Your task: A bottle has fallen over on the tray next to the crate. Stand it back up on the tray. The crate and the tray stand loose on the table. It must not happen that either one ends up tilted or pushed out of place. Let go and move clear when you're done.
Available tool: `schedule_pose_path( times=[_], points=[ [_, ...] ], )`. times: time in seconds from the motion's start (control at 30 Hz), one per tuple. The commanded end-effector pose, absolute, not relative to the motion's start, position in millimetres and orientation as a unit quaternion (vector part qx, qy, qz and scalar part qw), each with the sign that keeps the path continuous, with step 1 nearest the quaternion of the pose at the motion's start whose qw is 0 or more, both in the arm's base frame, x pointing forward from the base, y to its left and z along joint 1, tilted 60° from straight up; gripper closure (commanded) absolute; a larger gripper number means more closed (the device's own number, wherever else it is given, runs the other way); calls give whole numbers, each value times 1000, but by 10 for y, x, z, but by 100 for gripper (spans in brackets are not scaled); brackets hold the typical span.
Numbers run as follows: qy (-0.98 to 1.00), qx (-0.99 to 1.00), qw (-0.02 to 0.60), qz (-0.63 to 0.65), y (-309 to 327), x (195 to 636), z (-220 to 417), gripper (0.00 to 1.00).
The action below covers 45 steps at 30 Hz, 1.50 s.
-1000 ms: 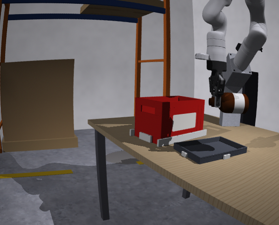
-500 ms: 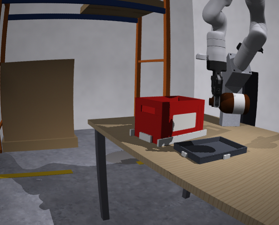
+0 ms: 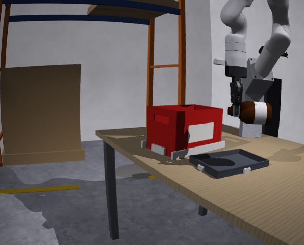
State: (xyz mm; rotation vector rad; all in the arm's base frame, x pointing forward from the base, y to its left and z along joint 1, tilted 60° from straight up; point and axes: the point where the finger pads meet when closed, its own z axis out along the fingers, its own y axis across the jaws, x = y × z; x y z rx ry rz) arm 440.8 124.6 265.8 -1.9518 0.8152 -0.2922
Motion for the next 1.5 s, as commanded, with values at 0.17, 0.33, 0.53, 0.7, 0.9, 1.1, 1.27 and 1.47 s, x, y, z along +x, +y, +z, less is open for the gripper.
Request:
schedule_pose_path(
  times=[0.17,0.33,0.53,0.7,0.9,1.1,1.27,1.47],
  points=[
    [335,-801,482,-120,1241,4410,2659,100],
    [335,-801,482,-120,1241,4410,2659,100],
    [335,-801,482,-120,1241,4410,2659,100],
    [335,-801,482,-120,1241,4410,2659,100],
    [337,-800,482,-119,1241,4410,2659,100],
    [357,-791,485,-107,1241,4410,2659,100],
    [387,-777,489,-88,1241,4410,2659,100],
    [411,-765,491,-73,1241,4410,2659,100]
  ],
)
